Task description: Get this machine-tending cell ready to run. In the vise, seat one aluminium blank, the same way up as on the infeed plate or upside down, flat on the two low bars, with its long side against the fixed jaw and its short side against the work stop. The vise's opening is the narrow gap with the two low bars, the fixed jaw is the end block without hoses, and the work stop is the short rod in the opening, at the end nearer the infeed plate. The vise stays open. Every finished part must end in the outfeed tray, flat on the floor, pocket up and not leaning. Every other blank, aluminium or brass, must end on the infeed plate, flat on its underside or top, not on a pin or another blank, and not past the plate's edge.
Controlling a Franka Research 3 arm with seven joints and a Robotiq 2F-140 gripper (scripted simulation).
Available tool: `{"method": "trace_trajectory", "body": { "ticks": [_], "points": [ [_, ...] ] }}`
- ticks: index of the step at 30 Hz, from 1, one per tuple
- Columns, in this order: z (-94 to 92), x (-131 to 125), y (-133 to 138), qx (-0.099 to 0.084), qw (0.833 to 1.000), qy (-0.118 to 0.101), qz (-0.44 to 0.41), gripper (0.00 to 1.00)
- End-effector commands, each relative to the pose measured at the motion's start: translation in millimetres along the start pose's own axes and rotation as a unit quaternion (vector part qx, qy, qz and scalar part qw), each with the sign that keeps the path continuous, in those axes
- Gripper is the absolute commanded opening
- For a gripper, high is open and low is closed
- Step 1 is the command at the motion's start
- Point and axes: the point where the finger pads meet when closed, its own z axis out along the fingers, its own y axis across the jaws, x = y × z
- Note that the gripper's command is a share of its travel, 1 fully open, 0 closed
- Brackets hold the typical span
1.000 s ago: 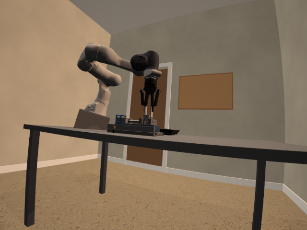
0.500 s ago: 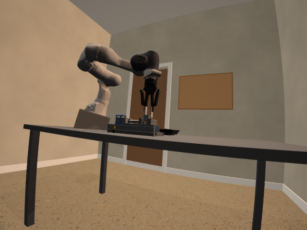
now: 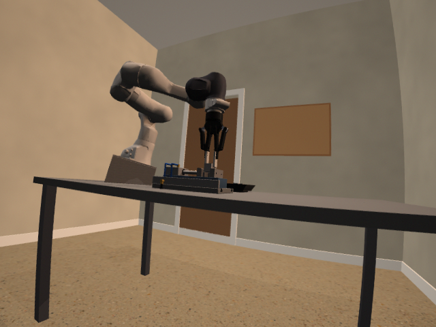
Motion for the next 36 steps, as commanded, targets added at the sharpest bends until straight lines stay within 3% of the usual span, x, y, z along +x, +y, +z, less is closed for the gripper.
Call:
{"method": "trace_trajectory", "body": {
  "ticks": [1, 36],
  "points": [
    [-0.2, -0.4, -2.2, 0.002, 1.000, 0.001, 0.003, 0.00],
    [-0.3, -3.8, -3.8, 0.002, 1.000, 0.001, 0.004, 0.00]
  ]
}}
